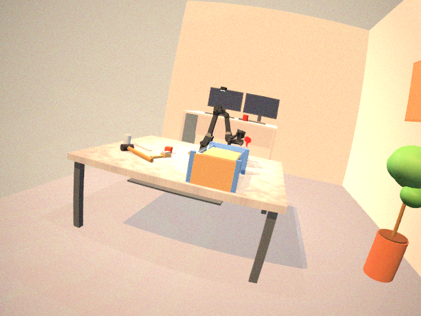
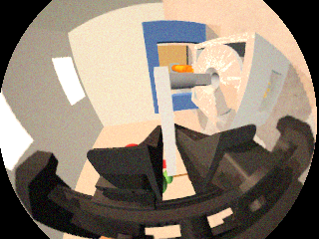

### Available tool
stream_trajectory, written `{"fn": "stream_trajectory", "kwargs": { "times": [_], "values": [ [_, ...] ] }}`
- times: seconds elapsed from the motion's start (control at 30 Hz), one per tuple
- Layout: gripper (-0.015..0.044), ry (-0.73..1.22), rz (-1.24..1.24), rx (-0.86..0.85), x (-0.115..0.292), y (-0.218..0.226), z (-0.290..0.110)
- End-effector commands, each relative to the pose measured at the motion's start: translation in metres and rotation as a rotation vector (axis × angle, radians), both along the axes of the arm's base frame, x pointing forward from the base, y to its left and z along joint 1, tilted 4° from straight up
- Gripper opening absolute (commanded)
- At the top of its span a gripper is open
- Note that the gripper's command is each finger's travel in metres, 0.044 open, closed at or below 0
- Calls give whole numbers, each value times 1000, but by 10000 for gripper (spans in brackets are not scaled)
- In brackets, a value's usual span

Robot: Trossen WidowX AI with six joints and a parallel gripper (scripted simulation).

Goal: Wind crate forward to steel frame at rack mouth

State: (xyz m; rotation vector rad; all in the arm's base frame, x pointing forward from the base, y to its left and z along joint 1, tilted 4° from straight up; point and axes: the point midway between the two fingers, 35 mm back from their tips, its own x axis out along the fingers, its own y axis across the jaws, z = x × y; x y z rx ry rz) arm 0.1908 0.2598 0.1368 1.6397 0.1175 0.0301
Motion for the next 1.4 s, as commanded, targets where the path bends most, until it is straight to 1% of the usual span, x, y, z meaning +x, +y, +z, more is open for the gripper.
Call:
{"fn": "stream_trajectory", "kwargs": {
  "times": [0.0, 1.37],
  "values": [
    [0, -1, 1, -1, 0, 0, 0],
    [0, 0, -1, -1, 1, 1, -8]
  ]
}}
